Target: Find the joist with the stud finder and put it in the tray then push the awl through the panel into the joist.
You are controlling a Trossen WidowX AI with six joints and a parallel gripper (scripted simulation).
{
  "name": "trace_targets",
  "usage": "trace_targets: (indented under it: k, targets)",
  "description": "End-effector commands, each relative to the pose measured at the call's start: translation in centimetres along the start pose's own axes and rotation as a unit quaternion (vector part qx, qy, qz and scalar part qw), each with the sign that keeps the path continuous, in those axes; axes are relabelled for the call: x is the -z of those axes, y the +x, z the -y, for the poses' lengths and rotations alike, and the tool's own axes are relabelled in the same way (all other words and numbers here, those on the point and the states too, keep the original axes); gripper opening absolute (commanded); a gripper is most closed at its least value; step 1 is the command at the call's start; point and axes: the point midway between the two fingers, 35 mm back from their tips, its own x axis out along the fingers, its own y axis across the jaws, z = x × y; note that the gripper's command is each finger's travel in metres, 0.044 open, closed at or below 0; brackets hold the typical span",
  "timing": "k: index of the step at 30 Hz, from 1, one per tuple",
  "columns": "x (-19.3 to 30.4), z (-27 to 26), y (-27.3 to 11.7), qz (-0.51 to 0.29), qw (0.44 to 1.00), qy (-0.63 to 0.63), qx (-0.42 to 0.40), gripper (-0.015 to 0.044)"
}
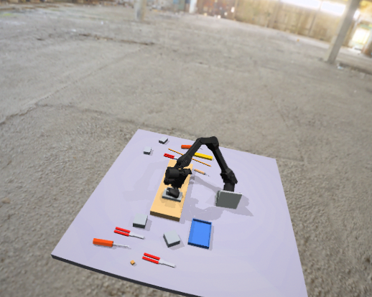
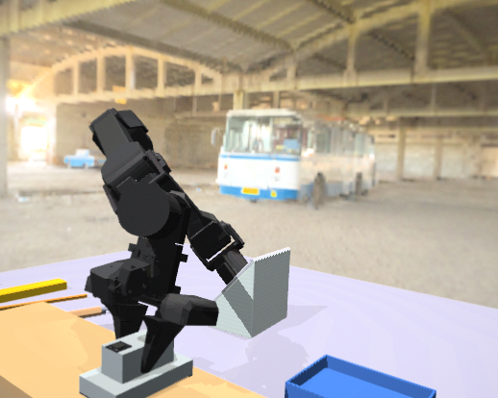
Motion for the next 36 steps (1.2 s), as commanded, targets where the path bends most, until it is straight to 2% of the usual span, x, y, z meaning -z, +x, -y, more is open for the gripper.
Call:
trace_targets:
  k: [1,36]
  targets:
    - [0.0,1.1,0.1,0.001,1.0,0.0,0.003,0.0]
    - [0.0,7.5,0.1,0.001,1.0,-0.001,0.005,0.0]
